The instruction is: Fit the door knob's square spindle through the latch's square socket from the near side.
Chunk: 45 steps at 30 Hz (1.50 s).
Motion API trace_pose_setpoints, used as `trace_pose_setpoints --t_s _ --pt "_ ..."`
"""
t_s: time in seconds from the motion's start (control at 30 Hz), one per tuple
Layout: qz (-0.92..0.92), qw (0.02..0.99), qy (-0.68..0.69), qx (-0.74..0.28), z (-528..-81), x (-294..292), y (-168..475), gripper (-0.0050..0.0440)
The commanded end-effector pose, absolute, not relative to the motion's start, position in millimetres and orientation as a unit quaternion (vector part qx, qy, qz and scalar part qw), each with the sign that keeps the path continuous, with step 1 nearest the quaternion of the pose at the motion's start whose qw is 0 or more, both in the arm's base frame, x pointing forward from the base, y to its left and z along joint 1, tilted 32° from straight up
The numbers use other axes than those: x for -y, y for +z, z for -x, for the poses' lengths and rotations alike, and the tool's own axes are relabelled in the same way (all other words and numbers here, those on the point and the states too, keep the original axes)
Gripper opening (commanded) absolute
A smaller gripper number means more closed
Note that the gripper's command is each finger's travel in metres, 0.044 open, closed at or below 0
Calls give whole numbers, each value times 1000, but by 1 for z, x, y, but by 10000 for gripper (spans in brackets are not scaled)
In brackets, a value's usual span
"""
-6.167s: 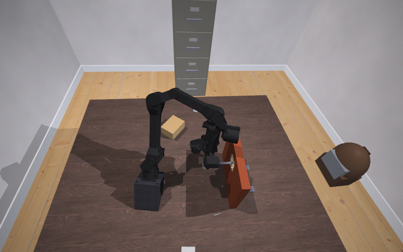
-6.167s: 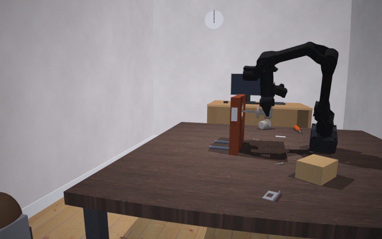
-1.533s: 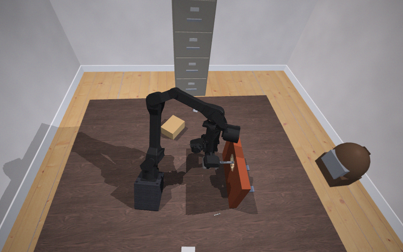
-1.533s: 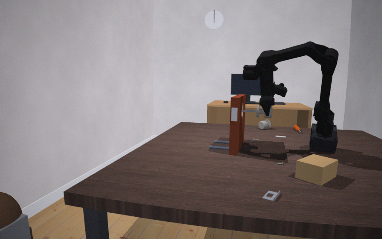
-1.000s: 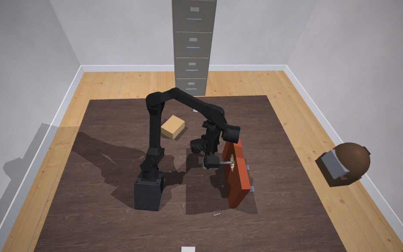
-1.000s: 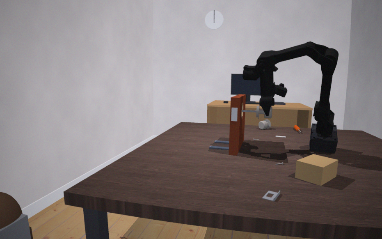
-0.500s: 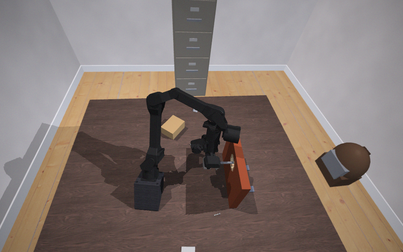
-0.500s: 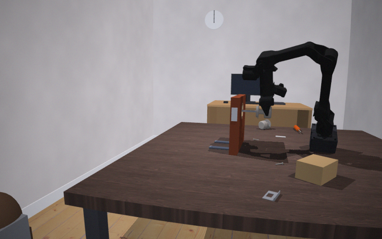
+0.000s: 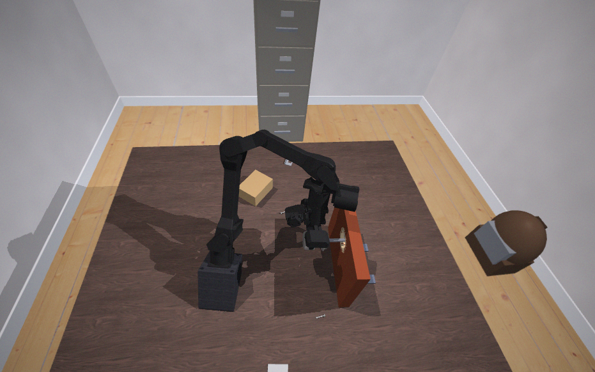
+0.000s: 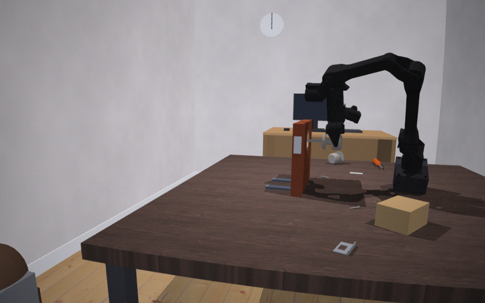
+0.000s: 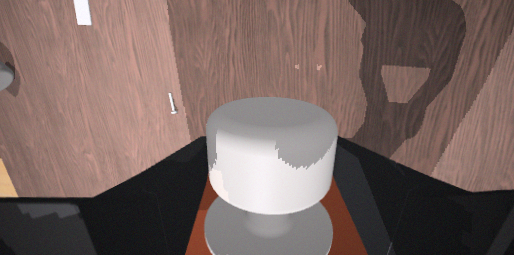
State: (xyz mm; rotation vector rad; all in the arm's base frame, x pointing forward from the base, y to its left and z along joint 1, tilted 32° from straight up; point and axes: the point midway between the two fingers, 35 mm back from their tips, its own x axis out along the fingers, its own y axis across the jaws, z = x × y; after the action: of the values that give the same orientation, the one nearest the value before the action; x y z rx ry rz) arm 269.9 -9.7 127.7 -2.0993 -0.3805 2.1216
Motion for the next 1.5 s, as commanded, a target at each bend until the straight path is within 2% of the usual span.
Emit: trace_pose_setpoints --t_s 0.0,1.47 --pt "697 66 703 123 -277 11 129 0" --pt "697 66 703 123 -311 8 131 0"
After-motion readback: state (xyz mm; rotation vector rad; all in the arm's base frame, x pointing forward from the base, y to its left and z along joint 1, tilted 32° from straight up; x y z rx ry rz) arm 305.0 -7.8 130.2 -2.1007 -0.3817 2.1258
